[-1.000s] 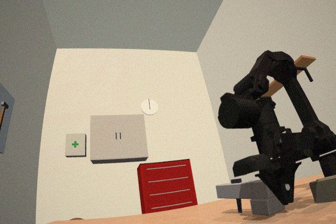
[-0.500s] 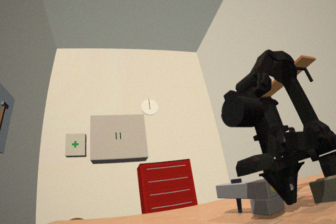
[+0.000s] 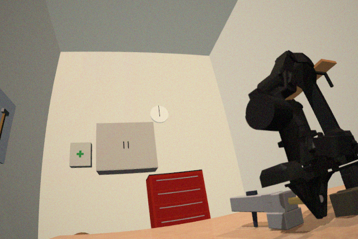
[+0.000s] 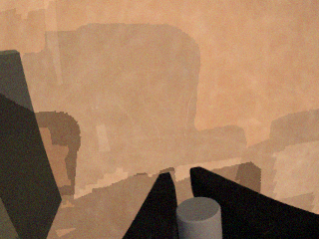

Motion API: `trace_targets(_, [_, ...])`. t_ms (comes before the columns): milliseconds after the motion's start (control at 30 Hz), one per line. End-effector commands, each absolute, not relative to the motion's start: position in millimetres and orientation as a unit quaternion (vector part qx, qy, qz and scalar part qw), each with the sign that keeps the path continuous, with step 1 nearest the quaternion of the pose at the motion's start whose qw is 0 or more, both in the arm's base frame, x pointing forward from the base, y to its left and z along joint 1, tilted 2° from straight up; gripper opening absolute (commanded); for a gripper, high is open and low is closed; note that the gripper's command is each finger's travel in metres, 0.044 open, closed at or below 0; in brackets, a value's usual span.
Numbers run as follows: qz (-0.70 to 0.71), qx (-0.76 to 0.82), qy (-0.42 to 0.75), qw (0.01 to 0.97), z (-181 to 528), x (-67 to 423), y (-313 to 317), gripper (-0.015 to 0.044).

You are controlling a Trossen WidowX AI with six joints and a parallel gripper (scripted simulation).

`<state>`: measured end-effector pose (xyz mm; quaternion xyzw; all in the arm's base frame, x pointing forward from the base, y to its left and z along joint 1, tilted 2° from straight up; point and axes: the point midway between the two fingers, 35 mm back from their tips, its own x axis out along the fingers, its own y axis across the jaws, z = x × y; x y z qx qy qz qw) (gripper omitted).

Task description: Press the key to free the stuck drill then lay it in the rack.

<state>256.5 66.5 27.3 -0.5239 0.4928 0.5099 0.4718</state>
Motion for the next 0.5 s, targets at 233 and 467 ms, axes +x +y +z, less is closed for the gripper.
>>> trace_targets(233, [0.51, -0.524, 0.493, 0.472, 26.4, 256.0, 76.7, 0.0026])
trace_targets(467, [0.51, -0.524, 0.493, 0.472, 26.4, 256.0, 76.7, 0.021])
